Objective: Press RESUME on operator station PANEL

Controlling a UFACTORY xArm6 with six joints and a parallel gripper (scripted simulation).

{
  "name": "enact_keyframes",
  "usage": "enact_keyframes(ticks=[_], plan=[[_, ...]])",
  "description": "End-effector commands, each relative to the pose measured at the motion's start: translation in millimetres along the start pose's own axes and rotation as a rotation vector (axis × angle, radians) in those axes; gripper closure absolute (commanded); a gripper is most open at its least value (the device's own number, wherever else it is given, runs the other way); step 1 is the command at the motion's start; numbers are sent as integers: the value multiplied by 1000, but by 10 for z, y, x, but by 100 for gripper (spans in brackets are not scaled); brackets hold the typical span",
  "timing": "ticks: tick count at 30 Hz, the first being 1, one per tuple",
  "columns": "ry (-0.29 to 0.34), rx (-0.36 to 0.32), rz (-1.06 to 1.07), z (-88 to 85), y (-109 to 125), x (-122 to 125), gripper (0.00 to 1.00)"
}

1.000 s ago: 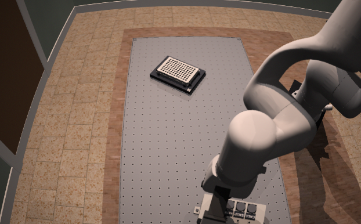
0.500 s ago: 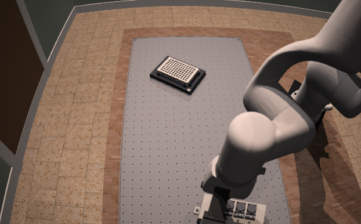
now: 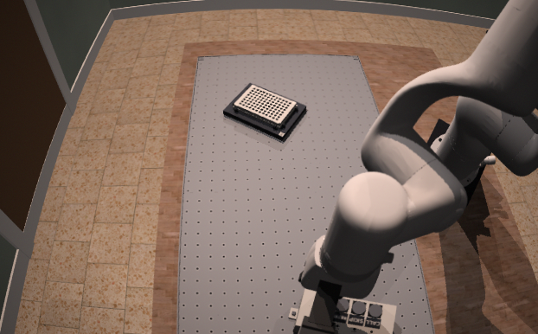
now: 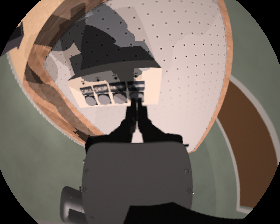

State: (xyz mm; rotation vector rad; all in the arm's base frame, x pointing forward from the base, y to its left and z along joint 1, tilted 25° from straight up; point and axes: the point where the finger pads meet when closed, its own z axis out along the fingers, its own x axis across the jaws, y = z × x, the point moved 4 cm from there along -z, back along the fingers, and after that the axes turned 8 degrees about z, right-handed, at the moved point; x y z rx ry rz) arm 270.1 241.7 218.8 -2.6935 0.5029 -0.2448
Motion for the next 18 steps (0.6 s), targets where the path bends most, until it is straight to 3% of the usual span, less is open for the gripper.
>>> enact_keyframes(ticks=[1, 18], plan=[[2, 3, 0, 15, -11, 5, 100], [1, 3, 0, 116, -11, 5, 100]])
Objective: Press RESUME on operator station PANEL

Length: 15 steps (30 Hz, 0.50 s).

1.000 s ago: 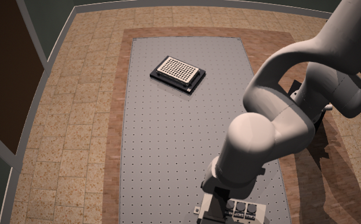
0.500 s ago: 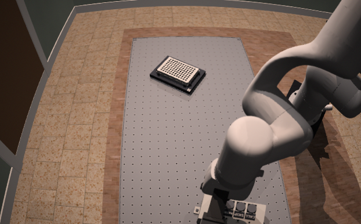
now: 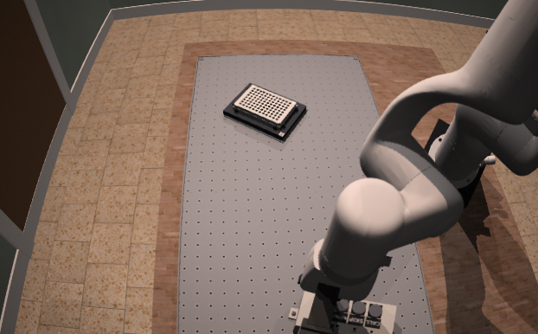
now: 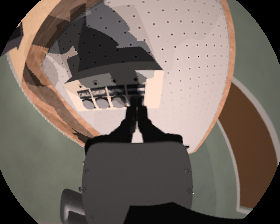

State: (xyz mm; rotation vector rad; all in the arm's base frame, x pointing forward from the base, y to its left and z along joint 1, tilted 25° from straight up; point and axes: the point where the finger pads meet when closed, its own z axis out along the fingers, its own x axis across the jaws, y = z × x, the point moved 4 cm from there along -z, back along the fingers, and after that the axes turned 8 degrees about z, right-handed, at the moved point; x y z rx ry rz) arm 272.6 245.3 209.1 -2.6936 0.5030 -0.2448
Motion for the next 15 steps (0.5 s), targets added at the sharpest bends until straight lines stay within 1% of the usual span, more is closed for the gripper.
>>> enact_keyframes(ticks=[1, 6, 15], plan=[[2, 3, 0, 15, -11, 5, 100], [2, 3, 0, 49, -11, 5, 100], [1, 3, 0, 51, -11, 5, 100]])
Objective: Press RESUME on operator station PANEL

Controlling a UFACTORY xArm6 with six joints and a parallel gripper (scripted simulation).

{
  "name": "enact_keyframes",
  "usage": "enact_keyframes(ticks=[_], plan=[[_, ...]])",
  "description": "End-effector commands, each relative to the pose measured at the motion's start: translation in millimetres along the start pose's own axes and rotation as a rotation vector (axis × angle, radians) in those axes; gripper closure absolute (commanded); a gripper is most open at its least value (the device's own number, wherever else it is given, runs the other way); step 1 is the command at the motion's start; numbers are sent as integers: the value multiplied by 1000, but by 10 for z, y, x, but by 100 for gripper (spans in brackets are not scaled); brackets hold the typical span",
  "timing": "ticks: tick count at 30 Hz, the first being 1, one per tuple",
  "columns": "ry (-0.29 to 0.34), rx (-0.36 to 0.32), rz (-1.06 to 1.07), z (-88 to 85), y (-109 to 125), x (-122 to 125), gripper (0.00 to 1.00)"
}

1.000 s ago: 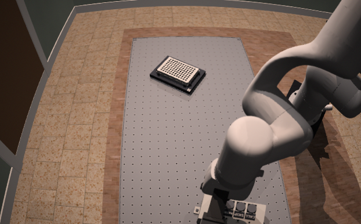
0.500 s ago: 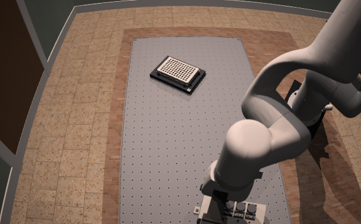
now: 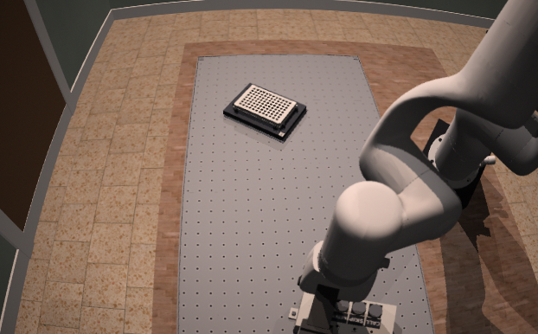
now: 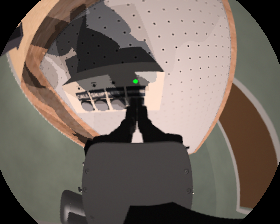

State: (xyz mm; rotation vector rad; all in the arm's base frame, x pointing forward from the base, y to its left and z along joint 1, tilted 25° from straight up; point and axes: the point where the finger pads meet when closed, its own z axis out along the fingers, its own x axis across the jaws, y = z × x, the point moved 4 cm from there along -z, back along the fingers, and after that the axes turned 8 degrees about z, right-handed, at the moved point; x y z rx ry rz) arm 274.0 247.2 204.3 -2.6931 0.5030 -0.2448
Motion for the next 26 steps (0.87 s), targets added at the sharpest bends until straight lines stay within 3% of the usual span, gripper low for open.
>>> enact_keyframes(ticks=[1, 26], plan=[[2, 2, 0, -3, -10, 4, 100], [2, 2, 0, -35, -10, 5, 100]])
